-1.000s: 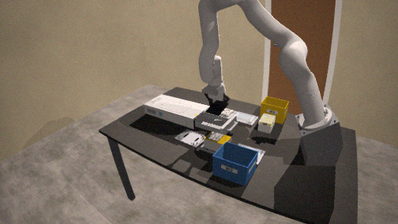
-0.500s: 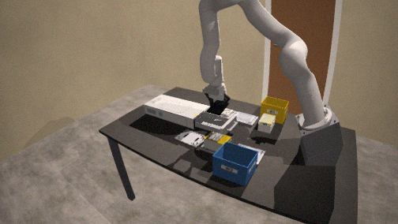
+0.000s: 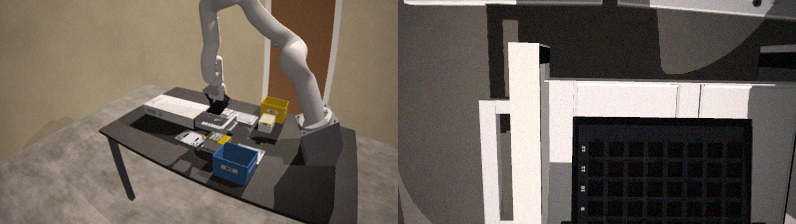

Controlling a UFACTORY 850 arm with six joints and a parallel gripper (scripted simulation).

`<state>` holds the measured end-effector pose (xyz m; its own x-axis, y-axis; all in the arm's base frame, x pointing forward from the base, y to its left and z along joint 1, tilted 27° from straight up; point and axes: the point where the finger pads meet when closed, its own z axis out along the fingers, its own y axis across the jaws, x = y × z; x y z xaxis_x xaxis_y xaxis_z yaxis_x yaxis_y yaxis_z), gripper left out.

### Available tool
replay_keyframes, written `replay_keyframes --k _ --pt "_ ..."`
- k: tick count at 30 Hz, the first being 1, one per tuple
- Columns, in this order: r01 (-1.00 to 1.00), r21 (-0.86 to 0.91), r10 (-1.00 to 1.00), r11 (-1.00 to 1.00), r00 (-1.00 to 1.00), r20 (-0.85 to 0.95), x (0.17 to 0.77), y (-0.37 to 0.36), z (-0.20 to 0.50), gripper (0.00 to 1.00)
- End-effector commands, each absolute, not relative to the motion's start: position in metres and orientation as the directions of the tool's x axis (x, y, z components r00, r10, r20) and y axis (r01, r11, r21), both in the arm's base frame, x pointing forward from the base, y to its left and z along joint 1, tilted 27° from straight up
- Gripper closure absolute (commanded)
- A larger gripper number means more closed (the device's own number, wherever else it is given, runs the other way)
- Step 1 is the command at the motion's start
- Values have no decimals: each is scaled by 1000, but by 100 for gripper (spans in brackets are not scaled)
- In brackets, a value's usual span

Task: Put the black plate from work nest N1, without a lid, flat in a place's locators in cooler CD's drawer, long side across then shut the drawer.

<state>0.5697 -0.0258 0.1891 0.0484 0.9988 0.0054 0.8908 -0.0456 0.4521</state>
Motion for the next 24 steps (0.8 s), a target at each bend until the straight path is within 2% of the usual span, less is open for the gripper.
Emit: replay_keyframes --k 1,24 --pt "903 427 987 -45 -26 160 570 -26 190 100" --pt "903 427 987 -45 -26 160 575 -23 180 100"
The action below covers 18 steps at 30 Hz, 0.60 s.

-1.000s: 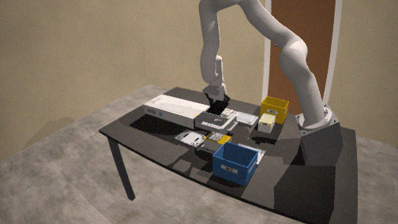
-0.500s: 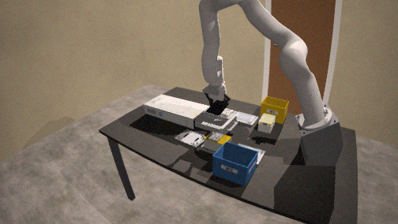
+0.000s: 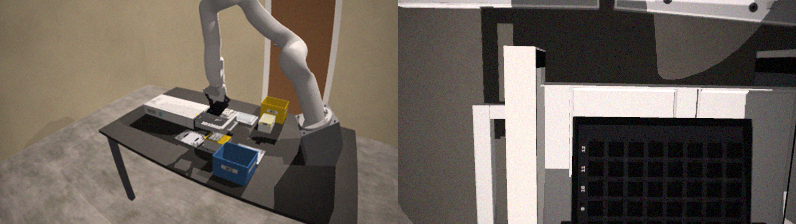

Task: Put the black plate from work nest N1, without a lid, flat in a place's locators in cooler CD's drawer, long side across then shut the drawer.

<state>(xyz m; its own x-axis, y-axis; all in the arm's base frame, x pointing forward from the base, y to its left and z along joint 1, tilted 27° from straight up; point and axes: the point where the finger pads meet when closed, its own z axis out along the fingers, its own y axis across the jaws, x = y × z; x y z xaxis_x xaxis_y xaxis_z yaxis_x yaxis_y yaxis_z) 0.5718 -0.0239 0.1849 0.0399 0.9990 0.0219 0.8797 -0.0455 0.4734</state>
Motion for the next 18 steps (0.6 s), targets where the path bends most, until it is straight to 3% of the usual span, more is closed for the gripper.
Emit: replay_keyframes --k 1,18 --pt "903 427 987 -45 -26 160 576 -23 178 100" --pt "903 427 987 -45 -26 160 587 -20 156 100"
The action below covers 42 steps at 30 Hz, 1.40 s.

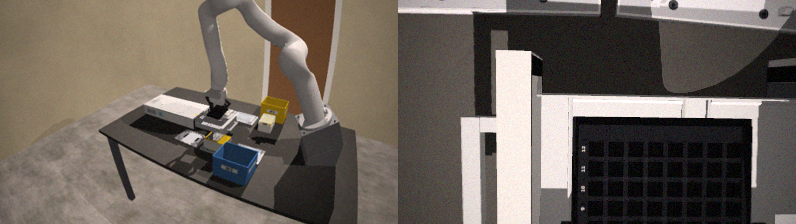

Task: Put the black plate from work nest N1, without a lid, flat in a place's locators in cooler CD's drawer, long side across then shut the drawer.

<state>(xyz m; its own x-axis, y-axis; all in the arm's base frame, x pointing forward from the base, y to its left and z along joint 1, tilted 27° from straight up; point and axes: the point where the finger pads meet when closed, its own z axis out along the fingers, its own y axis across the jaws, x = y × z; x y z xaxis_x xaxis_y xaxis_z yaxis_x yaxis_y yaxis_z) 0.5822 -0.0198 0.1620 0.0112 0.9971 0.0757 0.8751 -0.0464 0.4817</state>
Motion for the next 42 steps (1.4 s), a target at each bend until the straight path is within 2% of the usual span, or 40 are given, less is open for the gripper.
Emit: replay_keyframes --k 1,42 --pt "903 427 987 -45 -26 160 588 -19 155 100" --pt "903 427 987 -45 -26 160 613 -11 103 100"
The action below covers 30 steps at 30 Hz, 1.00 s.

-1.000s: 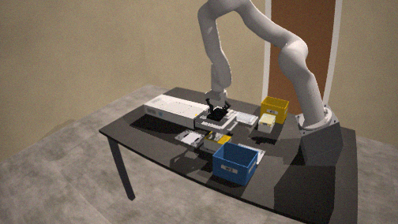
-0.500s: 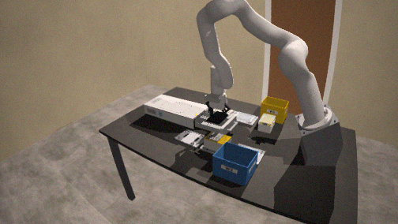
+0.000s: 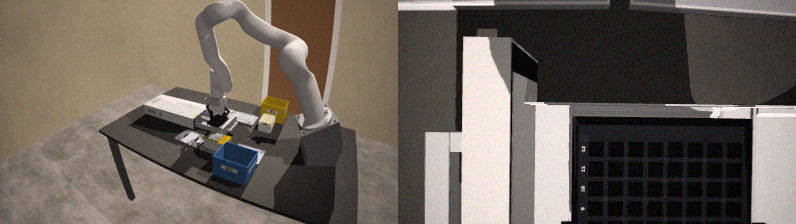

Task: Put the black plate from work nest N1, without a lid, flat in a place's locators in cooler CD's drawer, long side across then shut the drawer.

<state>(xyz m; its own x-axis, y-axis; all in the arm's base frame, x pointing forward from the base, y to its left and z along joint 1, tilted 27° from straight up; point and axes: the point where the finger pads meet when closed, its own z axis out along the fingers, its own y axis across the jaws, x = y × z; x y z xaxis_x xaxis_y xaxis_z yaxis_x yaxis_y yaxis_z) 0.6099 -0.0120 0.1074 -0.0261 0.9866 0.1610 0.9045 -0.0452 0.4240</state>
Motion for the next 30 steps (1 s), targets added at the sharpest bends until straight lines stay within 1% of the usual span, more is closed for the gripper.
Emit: replay_keyframes --k 1,7,30 --pt "903 427 987 -45 -26 160 614 -11 101 100" --pt "903 427 987 -45 -26 160 618 -10 92 100" --pt "903 427 987 -45 -26 160 618 -10 92 100"
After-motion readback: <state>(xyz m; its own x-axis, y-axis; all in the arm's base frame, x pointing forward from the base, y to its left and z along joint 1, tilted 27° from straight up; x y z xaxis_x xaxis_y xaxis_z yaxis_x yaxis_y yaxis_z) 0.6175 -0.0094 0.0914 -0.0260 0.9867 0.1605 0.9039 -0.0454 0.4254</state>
